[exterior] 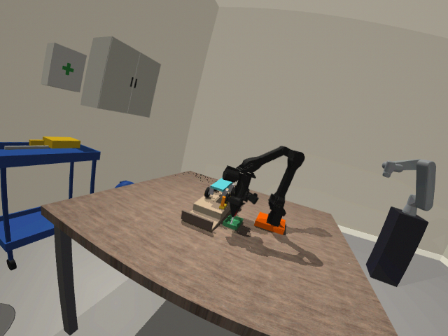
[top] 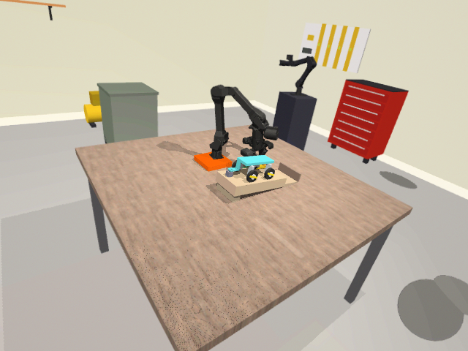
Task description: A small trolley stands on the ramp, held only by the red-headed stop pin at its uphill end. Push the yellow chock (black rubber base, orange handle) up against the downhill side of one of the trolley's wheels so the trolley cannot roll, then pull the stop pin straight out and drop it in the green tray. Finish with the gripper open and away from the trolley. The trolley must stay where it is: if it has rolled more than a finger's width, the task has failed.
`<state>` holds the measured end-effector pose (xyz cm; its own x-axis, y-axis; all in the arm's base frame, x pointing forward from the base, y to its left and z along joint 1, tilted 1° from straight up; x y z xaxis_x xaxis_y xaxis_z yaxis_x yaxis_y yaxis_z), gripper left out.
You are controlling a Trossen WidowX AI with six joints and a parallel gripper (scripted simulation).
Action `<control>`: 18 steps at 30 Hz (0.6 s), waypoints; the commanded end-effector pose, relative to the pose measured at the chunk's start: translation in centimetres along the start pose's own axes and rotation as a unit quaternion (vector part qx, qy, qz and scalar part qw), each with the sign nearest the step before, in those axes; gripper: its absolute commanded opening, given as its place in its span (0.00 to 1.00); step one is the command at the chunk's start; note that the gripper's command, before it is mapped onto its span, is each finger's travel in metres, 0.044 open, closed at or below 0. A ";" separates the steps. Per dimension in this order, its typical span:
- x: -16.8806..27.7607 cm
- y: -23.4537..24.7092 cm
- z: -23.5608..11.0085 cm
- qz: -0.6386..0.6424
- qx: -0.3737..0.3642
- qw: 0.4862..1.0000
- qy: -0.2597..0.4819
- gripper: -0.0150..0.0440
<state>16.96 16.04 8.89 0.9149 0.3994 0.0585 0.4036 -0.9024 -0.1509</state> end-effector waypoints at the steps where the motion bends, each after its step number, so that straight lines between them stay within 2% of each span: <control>1: -0.1 0.2 0.1 -0.001 0.003 1.000 0.000 0.58; 18: -0.3 1.6 0.3 -0.001 0.002 1.000 0.000 0.58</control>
<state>17.30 14.65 8.42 0.9150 0.3991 0.0586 0.4033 -0.9028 -0.1495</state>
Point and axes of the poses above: the point midway between the two fingers, 35 mm back from their tips, its own z axis out along the fingers, its own y axis across the jaws, x = y × z, the point moved 3 cm from there along -z, back along the fingers, and after that the axes turned 15 degrees about -z, right-handed, at the moved point
